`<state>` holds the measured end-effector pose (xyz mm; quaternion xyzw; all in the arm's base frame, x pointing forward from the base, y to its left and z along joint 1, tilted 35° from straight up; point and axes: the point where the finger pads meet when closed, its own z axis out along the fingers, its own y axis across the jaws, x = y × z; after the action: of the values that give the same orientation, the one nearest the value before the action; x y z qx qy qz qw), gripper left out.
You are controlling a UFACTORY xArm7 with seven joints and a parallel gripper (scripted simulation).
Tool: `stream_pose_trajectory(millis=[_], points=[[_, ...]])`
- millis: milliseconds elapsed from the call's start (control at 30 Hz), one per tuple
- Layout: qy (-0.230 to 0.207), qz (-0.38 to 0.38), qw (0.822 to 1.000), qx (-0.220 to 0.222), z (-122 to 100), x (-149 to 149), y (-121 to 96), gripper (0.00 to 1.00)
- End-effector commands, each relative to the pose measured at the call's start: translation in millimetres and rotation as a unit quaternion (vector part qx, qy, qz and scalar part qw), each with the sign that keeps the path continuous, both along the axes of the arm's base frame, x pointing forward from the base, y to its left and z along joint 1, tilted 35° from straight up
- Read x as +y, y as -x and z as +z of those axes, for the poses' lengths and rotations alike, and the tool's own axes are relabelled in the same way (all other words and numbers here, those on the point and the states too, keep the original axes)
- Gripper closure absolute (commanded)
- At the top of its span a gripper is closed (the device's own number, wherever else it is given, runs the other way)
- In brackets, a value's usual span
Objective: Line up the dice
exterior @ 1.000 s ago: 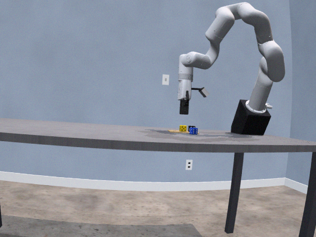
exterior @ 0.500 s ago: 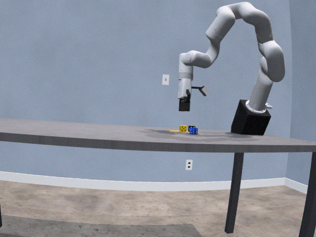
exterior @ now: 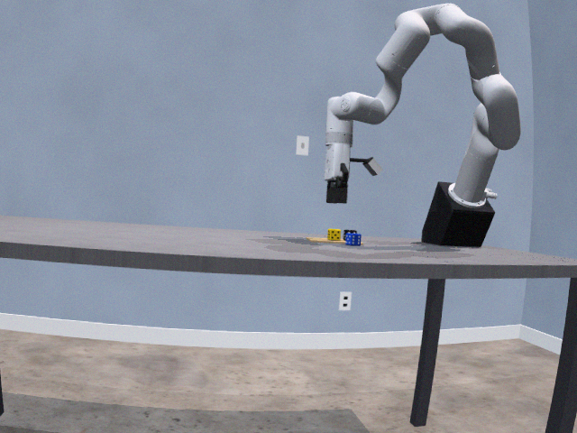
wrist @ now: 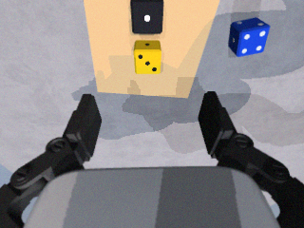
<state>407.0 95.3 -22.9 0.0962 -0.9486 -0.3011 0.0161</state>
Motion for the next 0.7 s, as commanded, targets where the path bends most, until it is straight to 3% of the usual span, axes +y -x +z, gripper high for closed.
stream_pose_trajectory(millis=[0, 233, 367, 467, 533, 633, 667], points=[[-0.004, 0.032, 0.999, -0.025, 4.0, 3.7, -0.4, 0.00], [-0.016, 0.122, 0.988, -0.088, 12.0, 17.1, 3.2, 0.00], [-0.023, 0.184, 0.974, -0.131, 17.6, 26.1, 6.0, 0.00], [-0.023, 0.184, 0.974, -0.132, 17.6, 26.1, 6.0, 0.00], [-0.029, 0.236, 0.957, -0.168, 22.3, 33.6, 8.6, 0.00], [-0.031, 0.253, 0.950, -0.180, 23.8, 36.0, 9.5, 0.00], [-0.034, 0.277, 0.940, -0.197, 25.9, 39.4, 10.8, 0.00]])
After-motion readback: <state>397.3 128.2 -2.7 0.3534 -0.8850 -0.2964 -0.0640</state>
